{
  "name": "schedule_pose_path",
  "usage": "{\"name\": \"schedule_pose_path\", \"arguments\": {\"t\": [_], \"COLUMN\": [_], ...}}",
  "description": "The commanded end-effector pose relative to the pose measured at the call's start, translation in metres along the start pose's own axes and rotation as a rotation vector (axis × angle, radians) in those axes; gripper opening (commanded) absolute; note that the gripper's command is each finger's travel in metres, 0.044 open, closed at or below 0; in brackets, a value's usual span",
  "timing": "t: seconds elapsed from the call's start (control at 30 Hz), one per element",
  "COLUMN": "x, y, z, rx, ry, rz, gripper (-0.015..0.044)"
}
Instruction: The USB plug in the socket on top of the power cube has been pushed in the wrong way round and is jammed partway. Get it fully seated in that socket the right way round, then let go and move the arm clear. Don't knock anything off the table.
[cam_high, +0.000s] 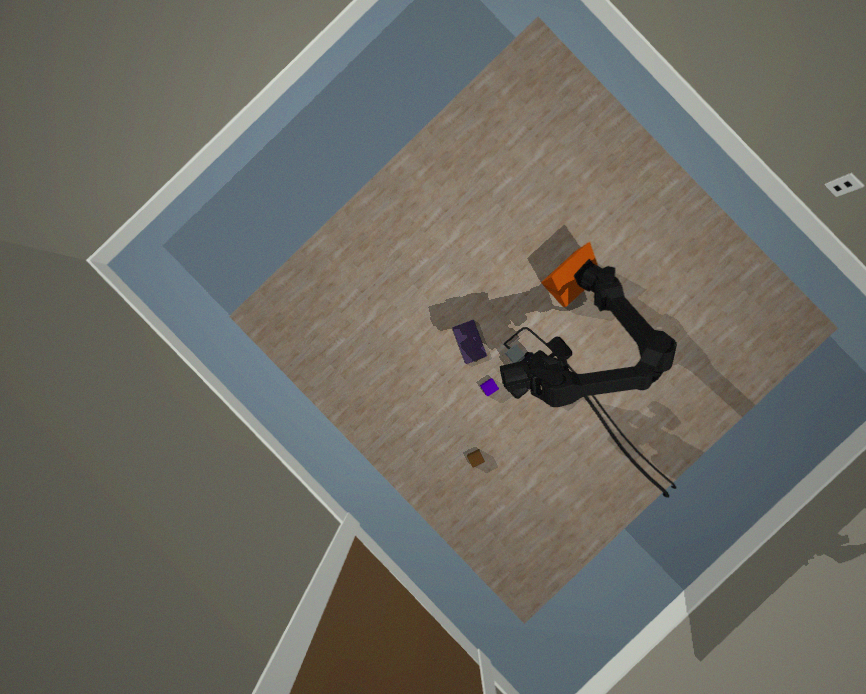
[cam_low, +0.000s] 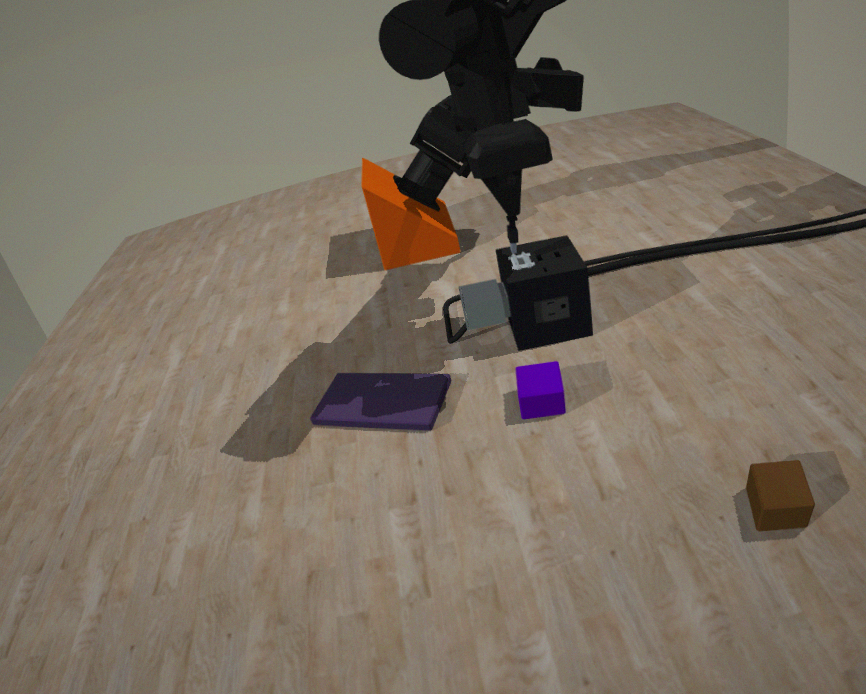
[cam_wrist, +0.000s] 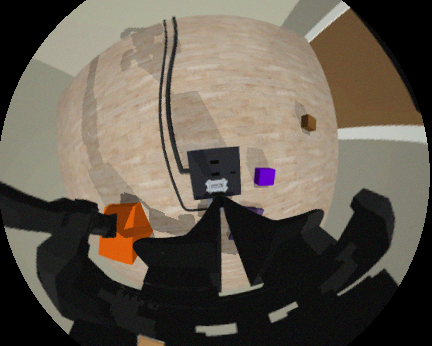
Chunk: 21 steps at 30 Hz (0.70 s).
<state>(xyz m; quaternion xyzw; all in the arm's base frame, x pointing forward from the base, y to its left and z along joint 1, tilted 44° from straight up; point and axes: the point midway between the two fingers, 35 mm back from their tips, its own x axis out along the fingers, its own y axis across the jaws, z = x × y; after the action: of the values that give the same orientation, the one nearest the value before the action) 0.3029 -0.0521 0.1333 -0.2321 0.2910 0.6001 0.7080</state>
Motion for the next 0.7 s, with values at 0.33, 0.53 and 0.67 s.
{"name": "schedule_pose_path", "arguments": {"t": [0.33, 0.53, 0.67], "x": [0.0018, 0.0025, 0.003], "y": [-0.0006, -0.0006, -0.0006], "z": [0.0013, 0.0016, 0.0019], "rx": [-0.008, -0.008, -0.008], "ry": [-0.015, -0.019, -0.022], "rz": [-0.003, -0.004, -0.004], "gripper": [0.0, 0.0, 0.0]}}
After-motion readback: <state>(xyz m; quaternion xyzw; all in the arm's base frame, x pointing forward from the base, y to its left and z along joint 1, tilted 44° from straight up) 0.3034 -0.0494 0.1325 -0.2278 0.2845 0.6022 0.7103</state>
